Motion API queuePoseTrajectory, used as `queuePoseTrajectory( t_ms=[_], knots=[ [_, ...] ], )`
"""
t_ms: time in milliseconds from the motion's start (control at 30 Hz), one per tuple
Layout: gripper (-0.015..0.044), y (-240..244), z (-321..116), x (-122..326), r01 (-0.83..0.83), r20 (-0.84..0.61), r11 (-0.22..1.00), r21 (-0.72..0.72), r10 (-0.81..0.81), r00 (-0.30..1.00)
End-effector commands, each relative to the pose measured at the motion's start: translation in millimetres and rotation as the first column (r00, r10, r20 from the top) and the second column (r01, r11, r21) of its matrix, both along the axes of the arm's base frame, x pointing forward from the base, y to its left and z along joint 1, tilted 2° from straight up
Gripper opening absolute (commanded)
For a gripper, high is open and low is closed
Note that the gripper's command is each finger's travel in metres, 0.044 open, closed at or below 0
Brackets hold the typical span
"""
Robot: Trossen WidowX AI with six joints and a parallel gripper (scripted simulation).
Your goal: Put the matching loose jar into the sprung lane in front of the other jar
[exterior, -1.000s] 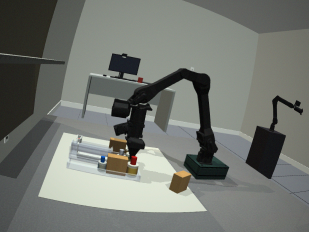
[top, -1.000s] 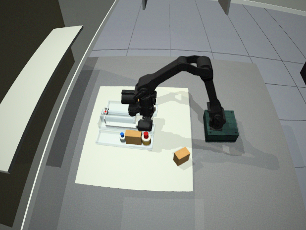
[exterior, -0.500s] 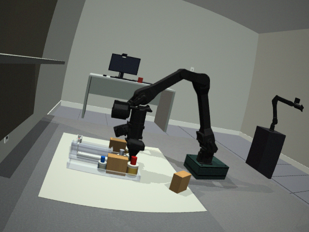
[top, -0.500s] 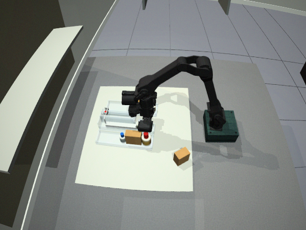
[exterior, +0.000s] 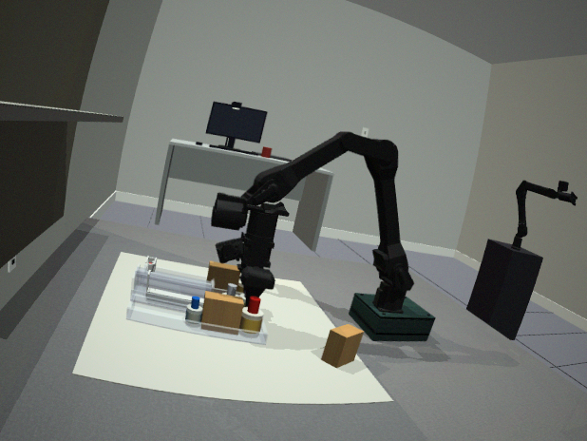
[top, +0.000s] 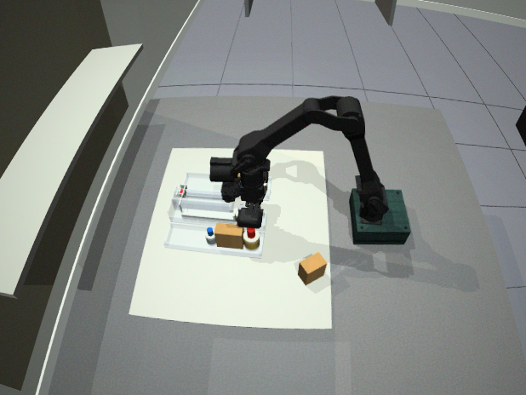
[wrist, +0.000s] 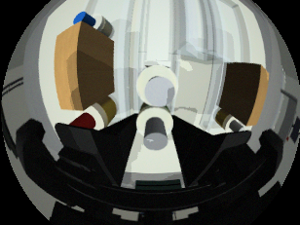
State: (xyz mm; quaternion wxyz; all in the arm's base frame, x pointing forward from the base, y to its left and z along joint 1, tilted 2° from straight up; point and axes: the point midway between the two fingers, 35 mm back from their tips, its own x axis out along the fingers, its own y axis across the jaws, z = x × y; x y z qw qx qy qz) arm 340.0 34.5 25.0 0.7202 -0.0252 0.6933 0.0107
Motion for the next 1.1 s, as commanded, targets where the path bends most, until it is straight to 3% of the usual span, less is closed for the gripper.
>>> queuePoseTrajectory(
  t_ms=[0, 1067],
  knots=[
    [0.0, -0.5, -1.3, 3.2, -0.005, 0.014, 1.0, -0.003, 0.005, 1.0],
    [0.0, -0.8, -4.4, -1.4, -0.005, 0.014, 1.0, -0.003, 0.005, 1.0]
  ],
)
